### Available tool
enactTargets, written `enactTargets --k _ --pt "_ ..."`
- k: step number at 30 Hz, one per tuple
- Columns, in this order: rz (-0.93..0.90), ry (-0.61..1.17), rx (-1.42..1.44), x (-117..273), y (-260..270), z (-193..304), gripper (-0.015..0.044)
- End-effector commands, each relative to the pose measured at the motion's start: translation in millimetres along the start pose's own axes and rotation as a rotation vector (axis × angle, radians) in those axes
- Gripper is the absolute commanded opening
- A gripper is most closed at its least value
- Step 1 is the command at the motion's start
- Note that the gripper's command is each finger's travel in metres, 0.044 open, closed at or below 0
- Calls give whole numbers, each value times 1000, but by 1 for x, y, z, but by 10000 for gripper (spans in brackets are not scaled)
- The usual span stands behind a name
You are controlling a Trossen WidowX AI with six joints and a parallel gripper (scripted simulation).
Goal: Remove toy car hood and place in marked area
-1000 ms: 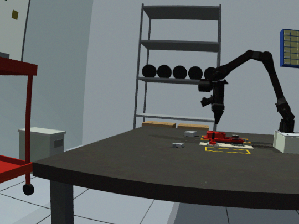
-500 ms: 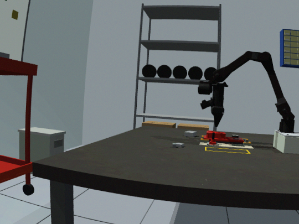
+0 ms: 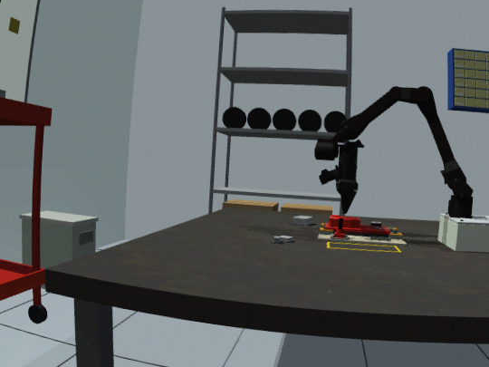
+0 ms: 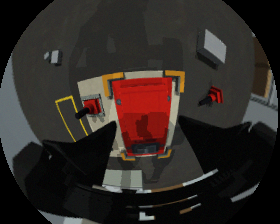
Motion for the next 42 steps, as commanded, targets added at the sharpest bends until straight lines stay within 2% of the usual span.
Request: enactTargets --k 1,42 --pt "-6 4 -1 -5 1 1 440" --pt "-6 4 -1 -28 2 2 440"
Point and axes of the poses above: the point midway between the two fingers, 35 mm back from their tips, its own x axis back along the fingers, its own y axis across the jaws, z = x × y, the point moved 9 cm from there along x, back along the fingers, and after that the axes turned 15 degrees about x, right-handed, at the moved point
